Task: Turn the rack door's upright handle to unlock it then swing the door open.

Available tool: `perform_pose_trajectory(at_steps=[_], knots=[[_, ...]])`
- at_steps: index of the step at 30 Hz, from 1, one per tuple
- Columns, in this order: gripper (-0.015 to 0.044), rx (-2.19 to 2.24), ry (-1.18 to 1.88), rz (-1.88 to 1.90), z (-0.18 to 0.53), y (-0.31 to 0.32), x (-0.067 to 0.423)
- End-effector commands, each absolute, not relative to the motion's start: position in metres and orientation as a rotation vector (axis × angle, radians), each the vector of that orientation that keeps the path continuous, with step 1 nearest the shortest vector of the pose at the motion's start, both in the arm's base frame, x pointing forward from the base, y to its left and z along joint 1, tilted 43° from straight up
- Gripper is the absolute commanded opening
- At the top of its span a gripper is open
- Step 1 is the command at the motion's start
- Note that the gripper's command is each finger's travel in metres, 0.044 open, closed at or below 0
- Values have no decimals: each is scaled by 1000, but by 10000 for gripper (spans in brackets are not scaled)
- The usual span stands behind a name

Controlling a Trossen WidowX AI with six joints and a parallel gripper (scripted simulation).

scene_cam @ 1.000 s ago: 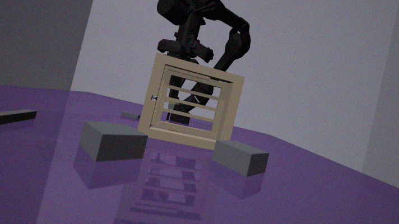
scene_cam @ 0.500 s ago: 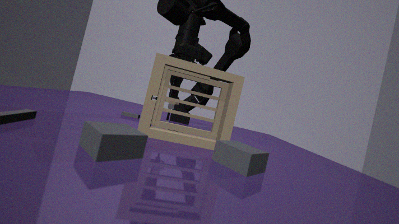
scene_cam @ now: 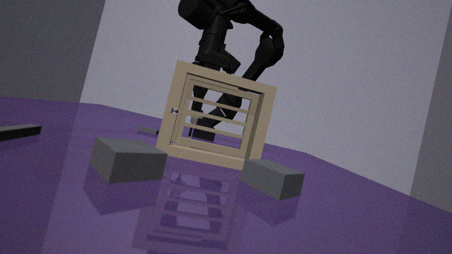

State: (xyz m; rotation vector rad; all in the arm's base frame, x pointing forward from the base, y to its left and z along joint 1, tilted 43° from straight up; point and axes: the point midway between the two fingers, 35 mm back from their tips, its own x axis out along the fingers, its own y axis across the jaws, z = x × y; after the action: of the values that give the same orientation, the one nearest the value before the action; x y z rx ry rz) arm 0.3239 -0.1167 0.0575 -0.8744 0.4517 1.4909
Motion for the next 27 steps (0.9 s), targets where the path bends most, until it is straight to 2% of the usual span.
perform_pose_trajectory(at_steps=[1, 27], knots=[[196, -874, 449, 1494, 57, -116, 324], [25, -874, 449, 1494, 57, -116, 324]])
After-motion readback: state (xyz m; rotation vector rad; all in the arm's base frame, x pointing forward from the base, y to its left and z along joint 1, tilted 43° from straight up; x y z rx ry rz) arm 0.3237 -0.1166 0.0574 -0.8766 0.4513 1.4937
